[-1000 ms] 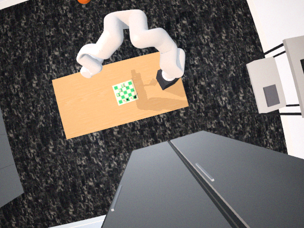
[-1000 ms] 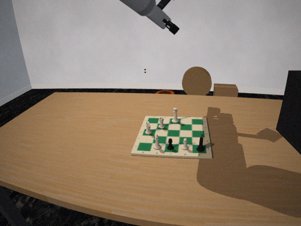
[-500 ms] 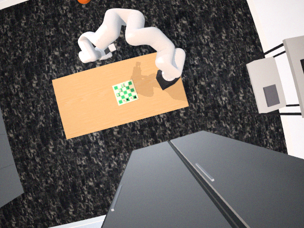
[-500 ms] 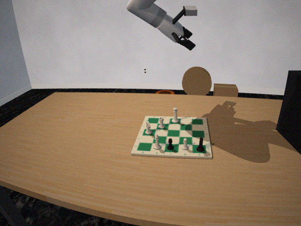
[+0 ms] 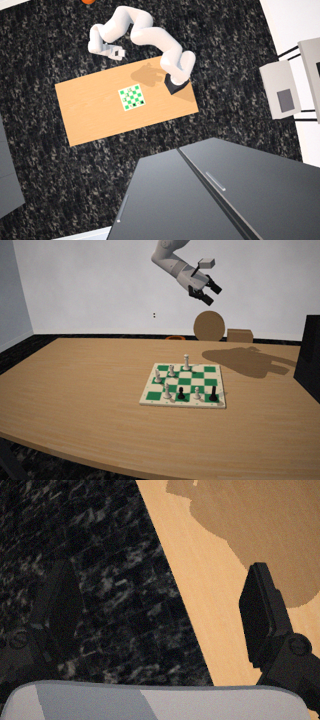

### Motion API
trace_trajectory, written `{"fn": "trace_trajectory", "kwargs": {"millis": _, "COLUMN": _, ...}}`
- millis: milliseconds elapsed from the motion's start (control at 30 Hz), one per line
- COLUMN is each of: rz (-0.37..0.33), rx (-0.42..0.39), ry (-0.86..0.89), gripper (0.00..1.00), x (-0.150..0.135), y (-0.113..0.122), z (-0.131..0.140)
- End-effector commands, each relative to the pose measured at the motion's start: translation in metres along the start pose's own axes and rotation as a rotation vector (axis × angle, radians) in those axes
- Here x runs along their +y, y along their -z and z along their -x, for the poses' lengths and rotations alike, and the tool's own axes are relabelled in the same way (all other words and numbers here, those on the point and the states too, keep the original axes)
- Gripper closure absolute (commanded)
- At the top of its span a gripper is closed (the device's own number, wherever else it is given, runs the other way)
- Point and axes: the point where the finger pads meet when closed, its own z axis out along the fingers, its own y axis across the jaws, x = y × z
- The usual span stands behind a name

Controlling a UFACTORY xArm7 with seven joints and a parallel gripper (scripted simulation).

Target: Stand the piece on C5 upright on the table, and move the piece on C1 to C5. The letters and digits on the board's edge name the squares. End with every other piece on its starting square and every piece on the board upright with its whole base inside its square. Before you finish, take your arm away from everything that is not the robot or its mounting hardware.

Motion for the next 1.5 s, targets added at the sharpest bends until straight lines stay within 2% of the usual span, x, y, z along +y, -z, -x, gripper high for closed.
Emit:
{"fn": "trace_trajectory", "kwargs": {"millis": 0, "rz": 0.086, "rx": 0.046, "ry": -0.053, "gripper": 0.0, "x": 0.004, "y": -0.008, "z": 0.001}}
{"fn": "trace_trajectory", "kwargs": {"millis": 33, "rz": 0.177, "rx": 0.094, "ry": -0.103, "gripper": 0.0, "x": 0.01, "y": -0.015, "z": 0.002}}
{"fn": "trace_trajectory", "kwargs": {"millis": 433, "rz": 0.177, "rx": 0.094, "ry": -0.103, "gripper": 0.0, "x": 0.01, "y": -0.015, "z": 0.002}}
{"fn": "trace_trajectory", "kwargs": {"millis": 500, "rz": 0.351, "rx": 0.192, "ry": -0.195, "gripper": 0.0, "x": 0.023, "y": -0.023, "z": 0.006}}
{"fn": "trace_trajectory", "kwargs": {"millis": 1000, "rz": 0.351, "rx": 0.192, "ry": -0.195, "gripper": 0.0, "x": 0.023, "y": -0.023, "z": 0.006}}
{"fn": "trace_trajectory", "kwargs": {"millis": 1067, "rz": 0.513, "rx": 0.288, "ry": -0.272, "gripper": 0.0, "x": 0.034, "y": -0.025, "z": 0.011}}
{"fn": "trace_trajectory", "kwargs": {"millis": 1467, "rz": 0.513, "rx": 0.288, "ry": -0.272, "gripper": 0.0, "x": 0.034, "y": -0.025, "z": 0.011}}
